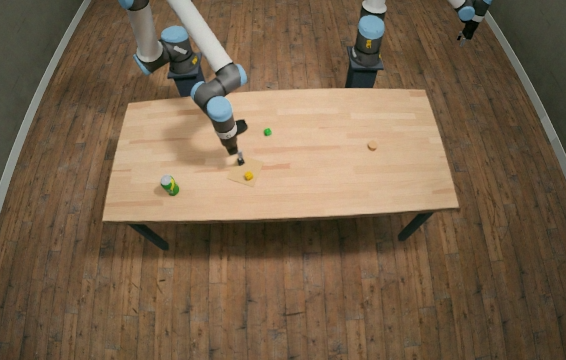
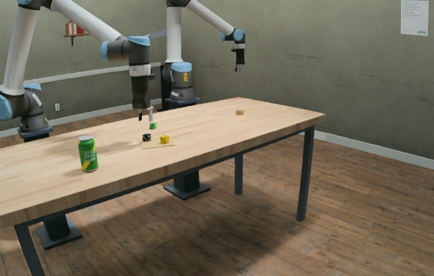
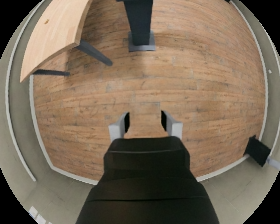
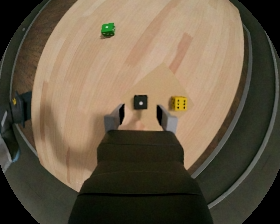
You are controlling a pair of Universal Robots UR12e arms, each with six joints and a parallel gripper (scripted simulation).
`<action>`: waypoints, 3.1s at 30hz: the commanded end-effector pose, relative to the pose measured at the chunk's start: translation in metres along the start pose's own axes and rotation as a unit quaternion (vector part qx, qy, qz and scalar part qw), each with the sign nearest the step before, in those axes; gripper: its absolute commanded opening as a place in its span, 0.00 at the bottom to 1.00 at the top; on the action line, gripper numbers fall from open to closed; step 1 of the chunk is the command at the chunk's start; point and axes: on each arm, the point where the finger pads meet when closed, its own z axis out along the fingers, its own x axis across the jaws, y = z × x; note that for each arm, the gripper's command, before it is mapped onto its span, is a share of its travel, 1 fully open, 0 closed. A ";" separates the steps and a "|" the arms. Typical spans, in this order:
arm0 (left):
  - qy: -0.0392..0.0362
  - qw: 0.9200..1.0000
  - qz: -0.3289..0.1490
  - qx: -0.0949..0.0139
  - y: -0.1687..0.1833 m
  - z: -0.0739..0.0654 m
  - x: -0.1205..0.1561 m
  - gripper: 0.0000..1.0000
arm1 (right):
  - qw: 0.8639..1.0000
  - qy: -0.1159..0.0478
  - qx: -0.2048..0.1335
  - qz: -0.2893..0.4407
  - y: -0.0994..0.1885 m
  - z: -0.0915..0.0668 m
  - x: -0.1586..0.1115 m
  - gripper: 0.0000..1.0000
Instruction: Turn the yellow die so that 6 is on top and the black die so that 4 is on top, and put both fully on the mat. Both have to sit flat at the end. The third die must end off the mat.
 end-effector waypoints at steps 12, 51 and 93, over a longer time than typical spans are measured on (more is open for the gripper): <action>0.000 1.000 0.000 -0.001 0.001 -0.001 0.000 1.00 | 1.000 0.001 0.000 -0.012 0.000 -0.001 0.001 0.87; 0.000 1.000 0.000 -0.001 0.001 -0.001 0.000 1.00 | 1.000 0.001 0.000 -0.013 0.000 0.026 0.001 0.87; 0.000 1.000 0.000 -0.001 0.001 -0.001 0.000 1.00 | 1.000 0.001 0.000 -0.013 0.000 0.051 0.001 0.87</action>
